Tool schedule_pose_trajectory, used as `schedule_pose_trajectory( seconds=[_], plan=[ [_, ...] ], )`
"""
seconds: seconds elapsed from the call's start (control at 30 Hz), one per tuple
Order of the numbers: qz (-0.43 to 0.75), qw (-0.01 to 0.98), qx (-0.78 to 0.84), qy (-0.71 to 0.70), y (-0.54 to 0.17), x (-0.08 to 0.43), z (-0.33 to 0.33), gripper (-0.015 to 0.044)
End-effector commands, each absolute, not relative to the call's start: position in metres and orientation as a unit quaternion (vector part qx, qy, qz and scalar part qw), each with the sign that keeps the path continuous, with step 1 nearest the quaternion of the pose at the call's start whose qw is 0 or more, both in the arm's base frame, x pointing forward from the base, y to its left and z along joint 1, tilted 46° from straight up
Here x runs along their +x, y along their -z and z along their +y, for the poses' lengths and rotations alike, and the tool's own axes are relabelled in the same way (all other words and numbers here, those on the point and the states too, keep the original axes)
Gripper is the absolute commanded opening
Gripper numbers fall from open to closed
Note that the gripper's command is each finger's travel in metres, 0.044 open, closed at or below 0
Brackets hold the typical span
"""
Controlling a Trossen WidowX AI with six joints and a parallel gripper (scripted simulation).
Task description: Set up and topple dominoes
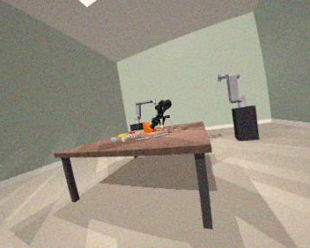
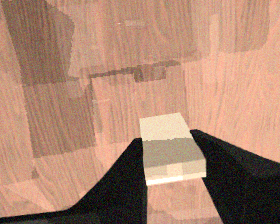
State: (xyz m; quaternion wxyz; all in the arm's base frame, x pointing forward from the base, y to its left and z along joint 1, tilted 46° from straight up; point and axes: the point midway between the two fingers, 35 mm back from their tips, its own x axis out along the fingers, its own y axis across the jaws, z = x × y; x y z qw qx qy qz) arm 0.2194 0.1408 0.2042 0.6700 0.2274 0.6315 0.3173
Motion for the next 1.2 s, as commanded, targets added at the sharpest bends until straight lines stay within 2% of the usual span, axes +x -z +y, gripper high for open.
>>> schedule_pose_trajectory(
  seconds=[0.0,0.4,0.77,1.0,1.17],
  plan=[
    [0.597,0.706,0.249,-0.288,-0.253,0.216,0.096,0.0107],
    [0.590,0.716,0.264,-0.265,-0.264,0.219,0.076,0.0107],
    [0.658,0.657,0.317,-0.184,-0.179,0.300,-0.012,0.0107],
    [0.699,0.597,0.360,-0.161,-0.110,0.316,-0.068,0.0107],
    [0.702,0.590,0.365,-0.159,-0.103,0.316,-0.073,0.0107]
  ],
)
